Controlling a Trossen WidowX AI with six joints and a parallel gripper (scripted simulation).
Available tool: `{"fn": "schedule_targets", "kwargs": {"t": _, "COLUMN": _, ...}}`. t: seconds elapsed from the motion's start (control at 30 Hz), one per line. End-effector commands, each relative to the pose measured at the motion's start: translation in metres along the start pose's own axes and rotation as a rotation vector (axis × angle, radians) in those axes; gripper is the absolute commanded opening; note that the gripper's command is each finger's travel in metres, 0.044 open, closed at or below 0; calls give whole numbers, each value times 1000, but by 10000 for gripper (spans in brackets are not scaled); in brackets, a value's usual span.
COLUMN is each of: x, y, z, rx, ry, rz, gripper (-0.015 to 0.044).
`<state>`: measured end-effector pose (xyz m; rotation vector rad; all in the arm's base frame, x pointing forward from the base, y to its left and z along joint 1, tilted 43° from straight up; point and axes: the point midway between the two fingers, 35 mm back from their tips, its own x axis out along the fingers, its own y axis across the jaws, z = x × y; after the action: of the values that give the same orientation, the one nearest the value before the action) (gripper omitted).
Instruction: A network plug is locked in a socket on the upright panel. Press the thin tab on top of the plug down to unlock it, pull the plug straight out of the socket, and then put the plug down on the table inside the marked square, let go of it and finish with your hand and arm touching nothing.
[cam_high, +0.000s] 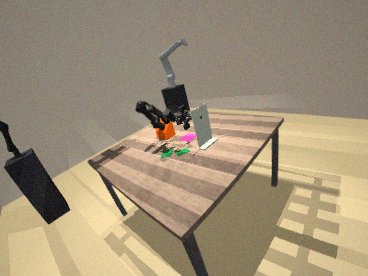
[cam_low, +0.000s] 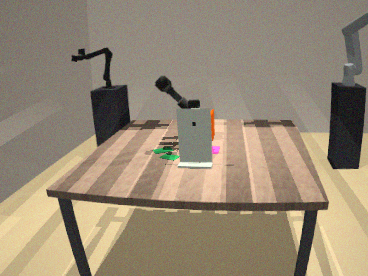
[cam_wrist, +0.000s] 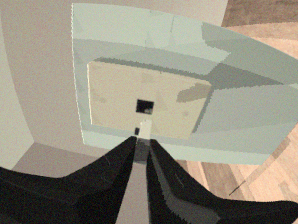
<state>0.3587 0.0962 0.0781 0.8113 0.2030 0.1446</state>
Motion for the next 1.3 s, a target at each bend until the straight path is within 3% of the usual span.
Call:
{"fn": "schedule_targets", "kwargs": {"t": 0.0, "x": -4, "y": -2, "z": -1, "rx": 3, "ry": 1, "rz": -6, "gripper": 0}}
{"fn": "schedule_targets", "kwargs": {"t": 1.27, "x": -20, "y": 9, "z": -6, "rx": 2, "ry": 2, "rz": -2, "gripper": 0}}
